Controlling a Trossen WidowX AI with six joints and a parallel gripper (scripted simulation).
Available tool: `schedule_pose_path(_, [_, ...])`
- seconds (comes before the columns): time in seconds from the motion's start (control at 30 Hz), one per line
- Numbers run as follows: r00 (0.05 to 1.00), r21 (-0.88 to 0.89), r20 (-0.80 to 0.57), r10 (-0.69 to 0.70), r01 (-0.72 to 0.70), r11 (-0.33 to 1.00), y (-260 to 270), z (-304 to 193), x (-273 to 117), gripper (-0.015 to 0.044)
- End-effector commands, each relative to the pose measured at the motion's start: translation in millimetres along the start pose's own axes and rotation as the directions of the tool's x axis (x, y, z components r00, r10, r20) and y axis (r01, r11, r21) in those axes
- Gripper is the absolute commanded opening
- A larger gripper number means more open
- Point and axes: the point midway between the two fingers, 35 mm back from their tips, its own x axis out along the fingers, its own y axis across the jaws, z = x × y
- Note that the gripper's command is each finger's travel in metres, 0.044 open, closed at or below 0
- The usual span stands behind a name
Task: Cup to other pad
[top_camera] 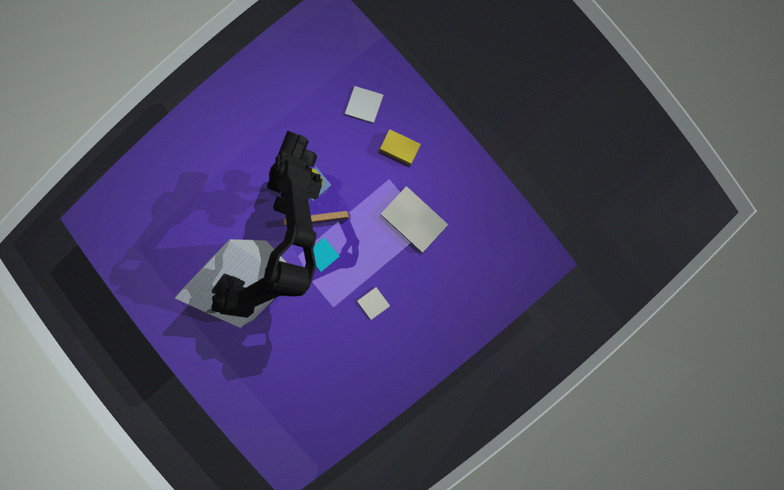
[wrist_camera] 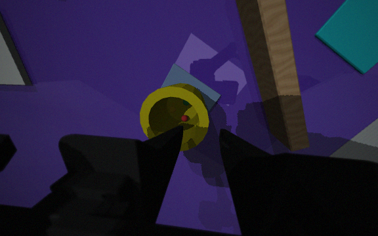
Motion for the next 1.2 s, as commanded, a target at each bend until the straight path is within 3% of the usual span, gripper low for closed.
schedule_pose_path(0.0, [1.000, -0.003, 0.003, -0.005, 0.005, 1.000, -1, 1, 7, 0.0167])
schedule_pose_path(0.97, [1.000, -0.003, 0.007, -0.007, 0.007, 1.000, -3, 3, 49, 0.0167])
schedule_pose_path(1.17, [1.000, 0.000, 0.003, -0.005, 0.005, 1.000, -2, 3, 47, 0.0127])
